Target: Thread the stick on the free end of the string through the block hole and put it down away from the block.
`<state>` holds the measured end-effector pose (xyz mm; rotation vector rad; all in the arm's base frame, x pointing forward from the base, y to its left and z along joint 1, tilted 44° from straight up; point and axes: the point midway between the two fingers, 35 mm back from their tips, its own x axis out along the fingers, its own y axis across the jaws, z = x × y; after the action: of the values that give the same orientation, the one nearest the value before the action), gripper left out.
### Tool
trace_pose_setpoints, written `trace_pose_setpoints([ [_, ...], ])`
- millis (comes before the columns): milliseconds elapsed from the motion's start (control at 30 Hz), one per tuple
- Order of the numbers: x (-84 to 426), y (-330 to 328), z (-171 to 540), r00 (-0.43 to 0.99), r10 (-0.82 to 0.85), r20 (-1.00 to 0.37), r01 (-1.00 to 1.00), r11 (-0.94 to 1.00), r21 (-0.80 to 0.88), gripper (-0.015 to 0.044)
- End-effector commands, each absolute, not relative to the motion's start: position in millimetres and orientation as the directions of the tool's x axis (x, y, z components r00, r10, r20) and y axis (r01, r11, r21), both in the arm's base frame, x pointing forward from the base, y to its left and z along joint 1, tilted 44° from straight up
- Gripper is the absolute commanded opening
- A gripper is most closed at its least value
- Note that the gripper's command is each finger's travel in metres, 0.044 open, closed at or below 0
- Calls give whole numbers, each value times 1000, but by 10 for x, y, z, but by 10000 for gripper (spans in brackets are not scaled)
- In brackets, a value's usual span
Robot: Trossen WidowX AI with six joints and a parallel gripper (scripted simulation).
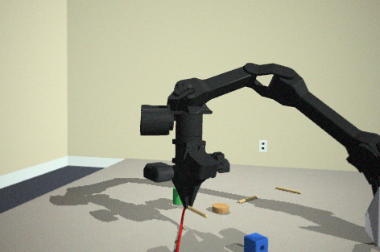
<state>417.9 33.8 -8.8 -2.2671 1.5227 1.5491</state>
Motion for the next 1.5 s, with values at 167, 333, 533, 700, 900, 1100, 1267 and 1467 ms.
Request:
trace_pose_setpoints([
  [167, 4112, 266, -107, 48, -701, -712, -701, -531, 476, 0],
  [333, 4067, 228, -127, 47, -701, -712, -701, -531, 476, 0],
  [533, 4011, 183, -152, 46, -701, -712, -701, -530, 477, 0],
  [700, 3962, 145, -173, 46, -701, -712, -701, -530, 477, 0],
  [900, 3901, 101, -197, 46, -701, -711, -701, -530, 477, 0],
  [1100, 3877, 98, -210, 46, -701, -711, -701, -530, 477, 0],
  [1267, 3840, 131, -242, 46, -701, -712, -701, -531, 477, 0],
  [1467, 3789, 176, -285, 46, -700, -712, -700, -531, 477, 0],
])
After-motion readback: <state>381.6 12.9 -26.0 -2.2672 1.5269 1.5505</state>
